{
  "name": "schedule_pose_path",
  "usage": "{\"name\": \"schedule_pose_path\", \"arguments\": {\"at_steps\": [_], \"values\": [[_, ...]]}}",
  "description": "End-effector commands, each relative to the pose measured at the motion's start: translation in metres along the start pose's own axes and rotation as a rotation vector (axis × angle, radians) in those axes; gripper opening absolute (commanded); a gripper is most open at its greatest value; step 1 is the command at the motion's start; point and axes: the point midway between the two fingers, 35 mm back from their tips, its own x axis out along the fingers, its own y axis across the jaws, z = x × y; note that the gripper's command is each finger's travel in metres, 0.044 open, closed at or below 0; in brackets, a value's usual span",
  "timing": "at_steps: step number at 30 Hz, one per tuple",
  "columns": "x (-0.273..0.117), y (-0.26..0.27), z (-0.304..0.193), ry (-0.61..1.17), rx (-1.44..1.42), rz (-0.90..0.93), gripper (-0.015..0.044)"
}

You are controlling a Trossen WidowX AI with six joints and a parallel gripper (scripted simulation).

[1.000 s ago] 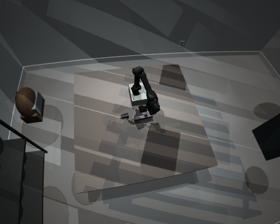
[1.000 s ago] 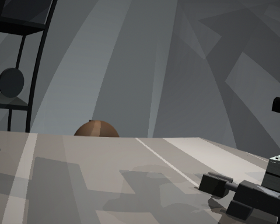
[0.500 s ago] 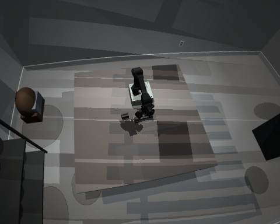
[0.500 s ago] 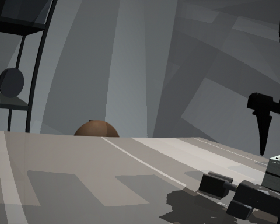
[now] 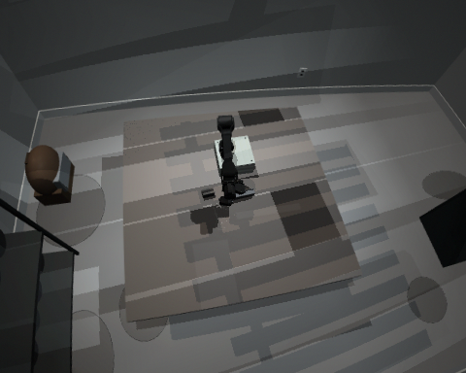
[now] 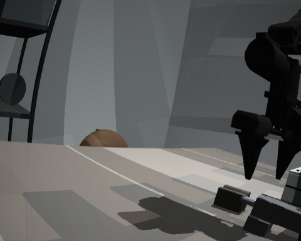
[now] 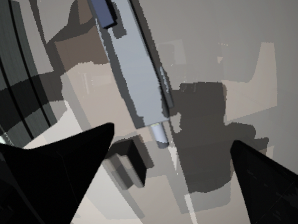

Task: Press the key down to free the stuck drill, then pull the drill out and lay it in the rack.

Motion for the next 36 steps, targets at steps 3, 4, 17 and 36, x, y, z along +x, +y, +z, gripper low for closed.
{"name": "schedule_pose_path", "arguments": {"at_steps": [3, 4, 17, 36], "values": [[0.034, -0.001, -0.049, 0.013, -0.444, 0.040, 0.0440], [0.034, -0.001, -0.049, 0.013, -0.444, 0.040, 0.0440], [0.034, -0.001, -0.049, 0.013, -0.444, 0.040, 0.0440], [0.056, 0.001, -0.044, 0.013, -0.444, 0.041, 0.0440]]}}
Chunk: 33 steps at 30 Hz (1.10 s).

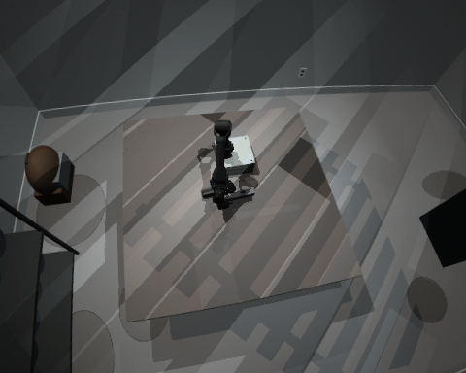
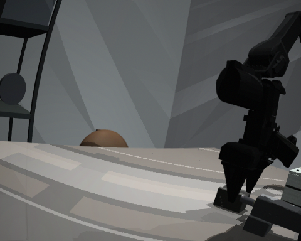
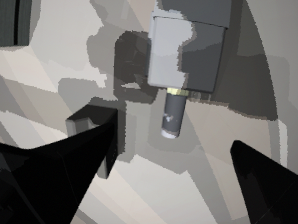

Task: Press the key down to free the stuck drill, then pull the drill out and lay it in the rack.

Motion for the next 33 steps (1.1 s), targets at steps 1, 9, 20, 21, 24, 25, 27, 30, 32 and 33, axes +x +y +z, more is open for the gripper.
{"name": "schedule_pose_path", "arguments": {"at_steps": [1, 9, 20, 21, 24, 25, 27, 30, 32, 33], "values": [[0.010, 0.002, 0.003, -0.003, 0.003, 0.013, 0.0440], [0.022, 0.003, 0.006, -0.003, 0.003, 0.013, 0.0440], [0.038, 0.004, 0.011, -0.004, 0.003, 0.013, 0.0440], [0.038, 0.004, 0.011, -0.004, 0.003, 0.013, 0.0440], [0.038, 0.004, 0.011, -0.004, 0.003, 0.013, 0.0440], [0.038, 0.004, 0.011, -0.004, 0.003, 0.013, 0.0440], [0.035, 0.002, 0.010, -0.003, -0.001, 0.005, 0.0387], [0.035, 0.002, 0.010, -0.003, -0.001, 0.005, 0.0309], [0.035, 0.002, 0.010, -0.003, -0.001, 0.005, 0.0256], [0.035, 0.002, 0.010, -0.003, -0.001, 0.005, 0.0230]]}}
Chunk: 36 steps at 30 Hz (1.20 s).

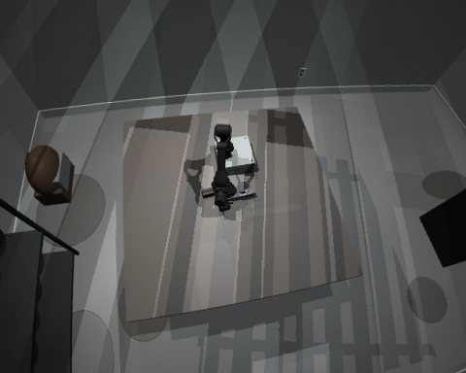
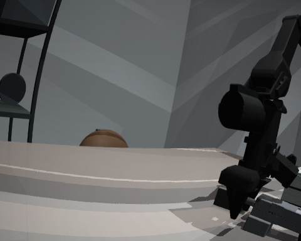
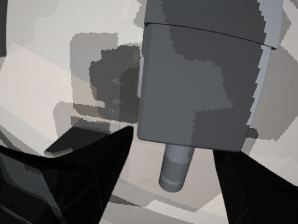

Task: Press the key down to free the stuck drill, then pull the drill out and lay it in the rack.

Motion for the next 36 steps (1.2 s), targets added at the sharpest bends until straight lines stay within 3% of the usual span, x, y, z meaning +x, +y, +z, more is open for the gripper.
{"name": "schedule_pose_path", "arguments": {"at_steps": [1, 7, 14, 36], "values": [[0.000, 0.000, 0.000, 0.000, 0.000, -0.001, 0.0204], [0.000, 0.000, 0.000, 0.000, 0.000, -0.001, 0.0046], [0.000, 0.000, 0.000, 0.000, 0.000, -0.001, 0.0000], [-0.002, 0.000, -0.028, 0.001, 0.004, 0.007, 0.0000]]}}
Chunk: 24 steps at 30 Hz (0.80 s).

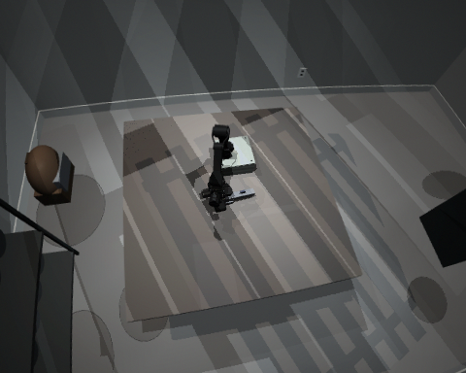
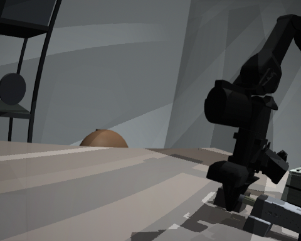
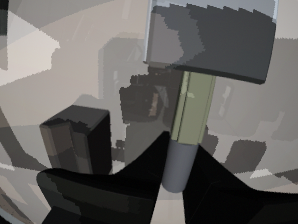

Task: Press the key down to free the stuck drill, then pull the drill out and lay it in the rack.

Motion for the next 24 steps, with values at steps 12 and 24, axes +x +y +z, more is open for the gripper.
{"name": "schedule_pose_path", "arguments": {"at_steps": [12, 24], "values": [[0.000, -0.001, -0.022, 0.002, -0.004, 0.004, 0.0000], [-0.001, 0.000, -0.017, 0.002, -0.001, 0.001, 0.0315]]}}
